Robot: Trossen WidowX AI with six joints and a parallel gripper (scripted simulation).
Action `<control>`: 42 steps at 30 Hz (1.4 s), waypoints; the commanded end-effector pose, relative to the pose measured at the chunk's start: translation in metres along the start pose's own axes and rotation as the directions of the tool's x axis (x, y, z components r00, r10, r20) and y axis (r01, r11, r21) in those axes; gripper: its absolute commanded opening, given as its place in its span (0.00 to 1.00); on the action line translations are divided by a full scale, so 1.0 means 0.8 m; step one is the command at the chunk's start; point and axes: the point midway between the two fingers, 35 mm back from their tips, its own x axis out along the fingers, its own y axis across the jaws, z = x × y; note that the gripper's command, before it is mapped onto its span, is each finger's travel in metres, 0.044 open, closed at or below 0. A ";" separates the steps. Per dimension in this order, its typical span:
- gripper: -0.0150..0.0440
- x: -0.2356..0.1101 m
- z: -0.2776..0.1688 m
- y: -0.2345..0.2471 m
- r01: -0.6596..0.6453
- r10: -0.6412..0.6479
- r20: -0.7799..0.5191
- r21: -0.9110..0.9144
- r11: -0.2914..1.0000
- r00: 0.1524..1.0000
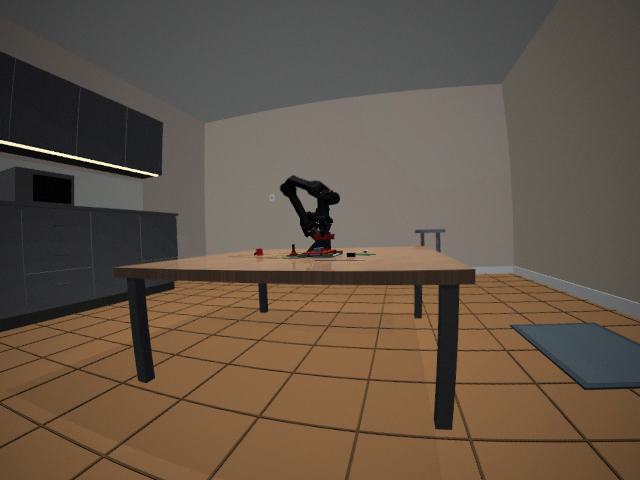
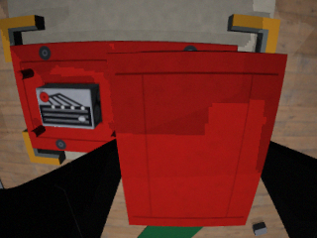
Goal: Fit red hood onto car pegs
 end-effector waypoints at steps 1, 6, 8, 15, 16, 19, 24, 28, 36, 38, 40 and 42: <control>0.25 -0.014 0.001 0.001 -0.001 0.001 -0.007 0.008 1.000 1.000; 0.25 -0.023 0.001 0.001 -0.001 0.001 -0.007 0.008 1.000 1.000; 0.25 -0.017 0.000 0.001 -0.002 0.002 -0.003 -0.003 1.000 1.000; 0.25 -0.020 -0.001 0.014 -0.003 0.002 -0.004 -0.165 0.986 1.000; 0.25 -0.020 -0.001 0.016 -0.003 0.002 -0.004 -0.190 0.982 1.000; 0.25 -0.021 -0.001 0.023 -0.003 0.002 -0.004 -0.266 0.964 1.000; 0.25 -0.022 -0.002 0.034 -0.004 0.002 -0.004 -0.387 0.922 1.000; 0.25 -0.023 -0.002 0.042 -0.004 0.003 -0.005 -0.480 0.877 1.000; 0.25 -0.025 -0.001 0.059 -0.005 0.003 -0.005 -0.650 0.760 1.000; 0.25 -0.025 -0.001 0.063 -0.005 0.003 -0.005 -0.688 0.726 1.000; 0.25 -0.025 -0.001 0.067 -0.006 0.003 -0.005 -0.724 0.689 1.000; 0.25 -0.025 -0.001 0.072 -0.006 0.003 -0.005 -0.759 0.651 1.000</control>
